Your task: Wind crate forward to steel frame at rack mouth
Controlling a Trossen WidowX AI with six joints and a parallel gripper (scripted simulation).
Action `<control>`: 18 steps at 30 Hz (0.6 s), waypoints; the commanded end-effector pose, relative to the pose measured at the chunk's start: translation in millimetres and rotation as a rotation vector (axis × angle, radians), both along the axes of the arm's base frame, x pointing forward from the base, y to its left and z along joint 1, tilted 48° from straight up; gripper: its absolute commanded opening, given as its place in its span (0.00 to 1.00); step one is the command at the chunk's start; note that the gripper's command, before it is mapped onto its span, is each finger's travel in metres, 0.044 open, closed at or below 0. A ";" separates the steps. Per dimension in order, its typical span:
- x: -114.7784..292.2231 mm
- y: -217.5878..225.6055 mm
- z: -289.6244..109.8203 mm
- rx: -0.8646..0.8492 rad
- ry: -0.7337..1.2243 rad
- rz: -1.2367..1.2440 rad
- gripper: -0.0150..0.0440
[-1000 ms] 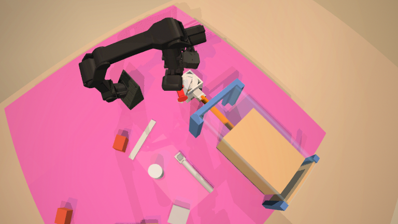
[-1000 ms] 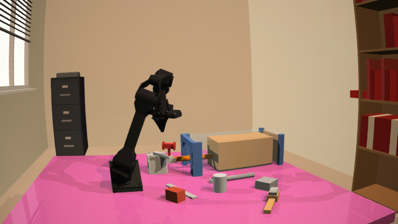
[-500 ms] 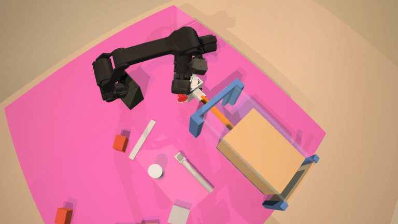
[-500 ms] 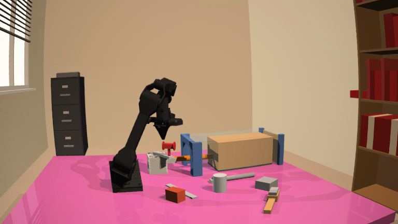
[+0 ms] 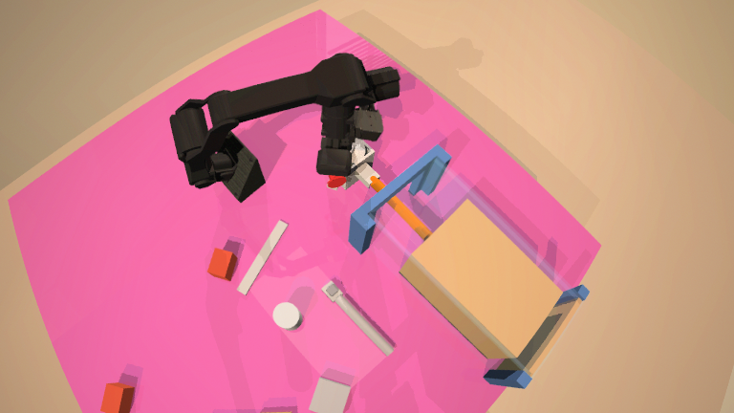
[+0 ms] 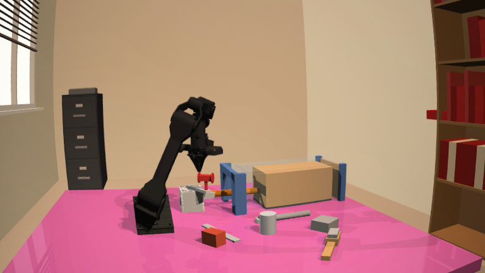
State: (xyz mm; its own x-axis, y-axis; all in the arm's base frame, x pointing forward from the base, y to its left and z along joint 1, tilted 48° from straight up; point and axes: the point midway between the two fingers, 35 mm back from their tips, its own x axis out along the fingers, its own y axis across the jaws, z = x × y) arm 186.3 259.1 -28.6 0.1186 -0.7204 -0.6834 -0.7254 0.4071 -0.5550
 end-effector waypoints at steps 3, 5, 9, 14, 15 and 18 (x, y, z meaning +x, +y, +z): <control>-1.5 -5.0 6.0 0.001 -0.004 0.005 0.25; -2.6 -7.2 8.1 0.001 -0.004 0.005 0.25; -5.0 -11.5 12.1 0.000 -0.004 0.005 0.25; -8.0 -17.1 17.0 0.000 -0.003 0.005 0.25; -8.6 -18.2 17.9 0.000 -0.003 0.005 0.25; -9.5 -19.9 19.3 -0.001 -0.003 0.005 0.25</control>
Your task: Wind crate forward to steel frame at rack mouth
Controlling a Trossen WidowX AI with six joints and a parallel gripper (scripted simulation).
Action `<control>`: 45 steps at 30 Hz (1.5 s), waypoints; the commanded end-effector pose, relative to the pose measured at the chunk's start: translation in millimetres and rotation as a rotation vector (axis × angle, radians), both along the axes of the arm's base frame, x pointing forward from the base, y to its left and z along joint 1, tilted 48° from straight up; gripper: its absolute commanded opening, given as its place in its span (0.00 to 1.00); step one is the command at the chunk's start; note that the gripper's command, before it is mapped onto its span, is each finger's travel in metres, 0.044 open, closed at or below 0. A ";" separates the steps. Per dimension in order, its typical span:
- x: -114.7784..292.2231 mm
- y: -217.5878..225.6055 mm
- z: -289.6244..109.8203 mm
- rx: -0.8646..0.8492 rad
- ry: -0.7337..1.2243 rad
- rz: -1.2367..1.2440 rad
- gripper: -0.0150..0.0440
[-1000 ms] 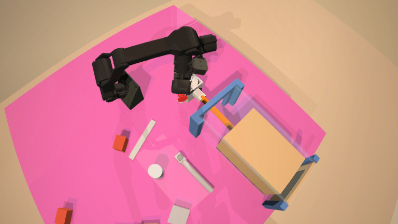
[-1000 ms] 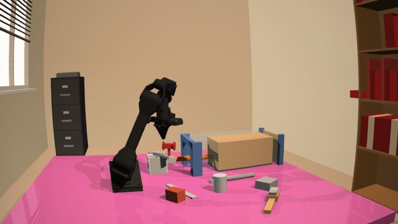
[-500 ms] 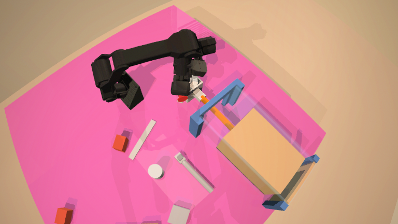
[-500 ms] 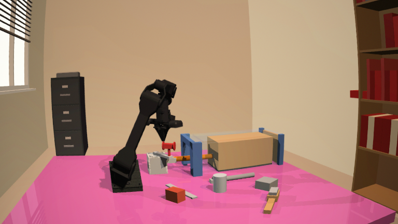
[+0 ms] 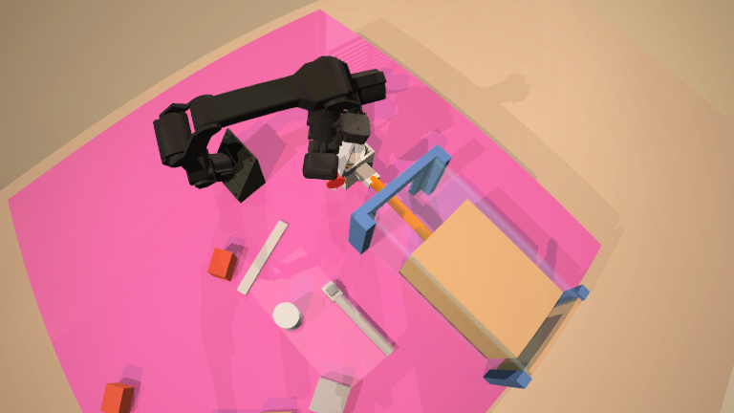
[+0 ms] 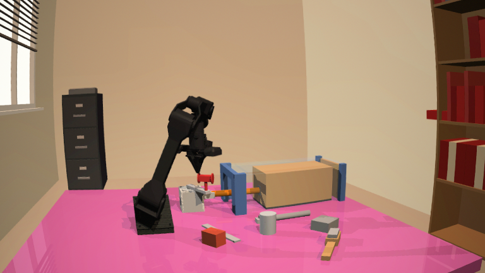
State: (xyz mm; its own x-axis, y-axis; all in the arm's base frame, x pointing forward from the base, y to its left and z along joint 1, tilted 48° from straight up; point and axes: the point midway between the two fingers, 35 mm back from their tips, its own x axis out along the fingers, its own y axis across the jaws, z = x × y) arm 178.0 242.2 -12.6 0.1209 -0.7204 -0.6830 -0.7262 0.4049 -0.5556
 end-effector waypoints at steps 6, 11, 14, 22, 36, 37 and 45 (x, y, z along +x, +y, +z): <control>-5.5 21.1 24.0 0.047 -0.002 0.047 0.25; -8.5 31.9 34.7 0.069 -0.001 0.069 0.25; -8.5 31.9 34.7 0.069 -0.001 0.069 0.25; -8.5 31.9 34.7 0.069 -0.001 0.069 0.25; -6.0 31.1 28.4 0.059 -0.002 0.059 0.25; -3.7 30.2 22.5 0.050 -0.002 0.049 0.25; 7.1 23.6 -8.1 0.002 -0.004 0.002 0.25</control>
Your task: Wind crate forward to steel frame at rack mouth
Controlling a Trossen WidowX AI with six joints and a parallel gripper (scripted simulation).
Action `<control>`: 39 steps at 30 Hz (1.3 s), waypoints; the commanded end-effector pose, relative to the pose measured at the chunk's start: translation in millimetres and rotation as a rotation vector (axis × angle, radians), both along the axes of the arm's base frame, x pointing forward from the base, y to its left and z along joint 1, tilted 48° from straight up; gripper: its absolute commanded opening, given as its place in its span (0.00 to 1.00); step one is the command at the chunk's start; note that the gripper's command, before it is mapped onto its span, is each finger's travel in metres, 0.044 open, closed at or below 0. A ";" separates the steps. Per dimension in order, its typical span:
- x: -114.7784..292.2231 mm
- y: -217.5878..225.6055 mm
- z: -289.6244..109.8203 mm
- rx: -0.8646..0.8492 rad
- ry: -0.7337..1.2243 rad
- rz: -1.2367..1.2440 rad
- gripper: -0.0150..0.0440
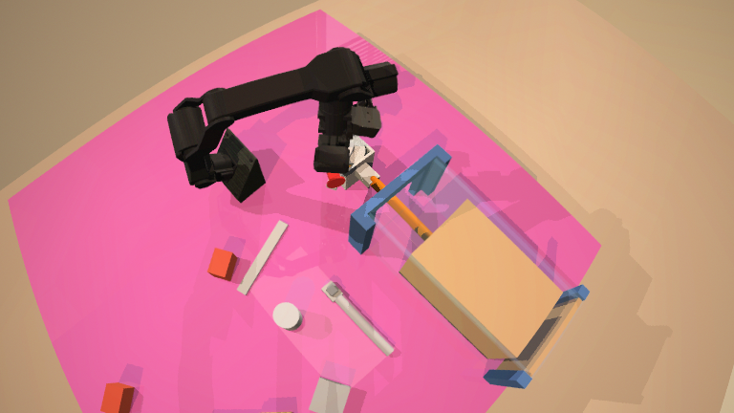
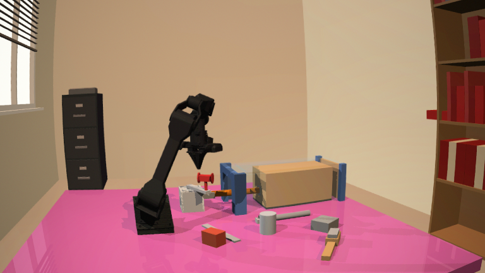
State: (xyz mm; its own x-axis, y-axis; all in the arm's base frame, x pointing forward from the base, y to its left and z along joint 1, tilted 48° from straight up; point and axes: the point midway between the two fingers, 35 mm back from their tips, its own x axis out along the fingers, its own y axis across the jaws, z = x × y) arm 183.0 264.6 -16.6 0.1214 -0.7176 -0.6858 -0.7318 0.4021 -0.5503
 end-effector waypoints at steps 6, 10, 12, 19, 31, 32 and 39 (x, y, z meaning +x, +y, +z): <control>2.6 -1.2 -6.4 -0.001 -0.009 -0.004 0.25; 3.2 -5.2 -10.1 -0.001 -0.009 -0.004 0.25; 3.3 -6.0 -10.8 -0.001 -0.009 -0.004 0.25; 1.1 -10.2 -6.5 -0.002 -0.009 -0.004 0.25; -5.8 -23.3 5.6 -0.003 -0.009 -0.004 0.25; -6.4 -24.5 6.6 -0.003 -0.008 -0.004 0.25; -8.9 -15.7 16.5 0.016 -0.008 0.015 0.25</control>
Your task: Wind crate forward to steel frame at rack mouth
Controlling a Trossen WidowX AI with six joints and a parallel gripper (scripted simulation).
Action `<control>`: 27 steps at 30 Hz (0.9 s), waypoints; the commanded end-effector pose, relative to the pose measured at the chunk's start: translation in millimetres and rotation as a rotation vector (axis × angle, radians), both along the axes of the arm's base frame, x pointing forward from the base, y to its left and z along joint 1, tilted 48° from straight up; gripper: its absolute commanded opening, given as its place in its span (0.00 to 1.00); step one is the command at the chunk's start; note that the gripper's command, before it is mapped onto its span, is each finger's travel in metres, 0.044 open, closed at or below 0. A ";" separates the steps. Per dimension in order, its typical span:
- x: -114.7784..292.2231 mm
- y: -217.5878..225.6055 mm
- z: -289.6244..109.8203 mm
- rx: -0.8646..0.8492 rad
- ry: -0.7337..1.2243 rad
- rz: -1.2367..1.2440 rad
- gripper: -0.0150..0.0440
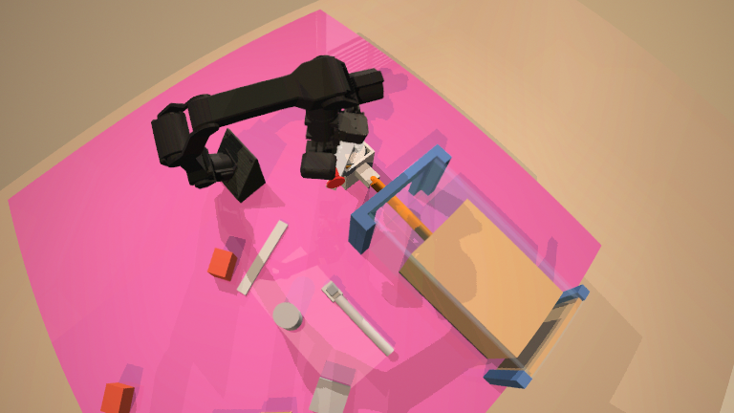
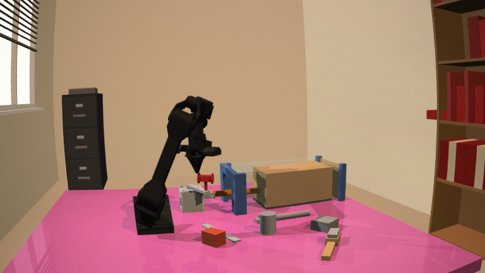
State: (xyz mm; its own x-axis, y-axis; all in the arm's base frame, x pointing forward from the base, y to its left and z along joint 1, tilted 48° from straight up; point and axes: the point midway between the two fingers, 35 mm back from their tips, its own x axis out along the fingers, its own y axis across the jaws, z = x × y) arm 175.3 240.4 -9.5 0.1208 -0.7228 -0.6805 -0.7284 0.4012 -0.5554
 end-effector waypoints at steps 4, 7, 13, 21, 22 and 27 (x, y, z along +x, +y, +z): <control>-6.7 31.5 30.7 0.069 -0.003 0.064 0.25; -7.1 32.8 32.0 0.072 -0.003 0.066 0.25; -7.1 32.8 32.0 0.072 -0.003 0.066 0.25; -7.1 32.8 32.0 0.072 -0.003 0.066 0.25; -7.1 32.8 32.0 0.072 -0.003 0.066 0.25; -7.1 32.8 32.0 0.072 -0.003 0.066 0.25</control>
State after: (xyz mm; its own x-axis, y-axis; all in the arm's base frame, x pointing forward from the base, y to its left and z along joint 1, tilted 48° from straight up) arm 168.9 272.4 21.7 0.1732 -0.6650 -0.7265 -0.7500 0.3891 -0.5349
